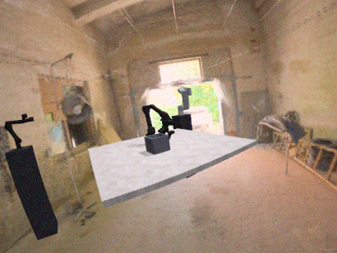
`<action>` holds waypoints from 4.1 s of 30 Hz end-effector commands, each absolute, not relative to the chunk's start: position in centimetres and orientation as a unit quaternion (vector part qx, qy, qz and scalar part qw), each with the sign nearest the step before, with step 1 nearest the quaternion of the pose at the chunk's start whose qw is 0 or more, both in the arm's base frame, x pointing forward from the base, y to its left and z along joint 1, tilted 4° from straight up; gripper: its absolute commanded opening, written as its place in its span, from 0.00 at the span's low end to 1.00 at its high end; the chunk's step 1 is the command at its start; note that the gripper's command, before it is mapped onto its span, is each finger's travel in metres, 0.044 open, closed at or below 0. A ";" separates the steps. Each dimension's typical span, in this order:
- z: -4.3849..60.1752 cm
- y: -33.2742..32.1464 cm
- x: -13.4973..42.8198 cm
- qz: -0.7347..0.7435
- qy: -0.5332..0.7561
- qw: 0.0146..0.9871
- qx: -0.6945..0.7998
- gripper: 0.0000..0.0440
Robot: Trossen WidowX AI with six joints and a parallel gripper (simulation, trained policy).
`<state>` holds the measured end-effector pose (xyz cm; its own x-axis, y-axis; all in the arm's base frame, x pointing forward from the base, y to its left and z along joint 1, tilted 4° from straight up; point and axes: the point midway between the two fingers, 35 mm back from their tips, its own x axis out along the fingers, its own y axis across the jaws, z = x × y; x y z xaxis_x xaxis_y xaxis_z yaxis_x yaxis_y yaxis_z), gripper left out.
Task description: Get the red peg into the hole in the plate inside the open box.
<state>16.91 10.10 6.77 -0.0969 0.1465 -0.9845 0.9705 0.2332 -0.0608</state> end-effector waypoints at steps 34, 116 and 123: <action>17.2 8.4 20.7 -0.281 0.556 0.583 0.522 0.00; 12.4 -10.1 29.5 -0.371 0.512 0.592 0.500 0.00; 10.6 -10.0 30.2 -0.358 0.527 0.596 0.489 0.00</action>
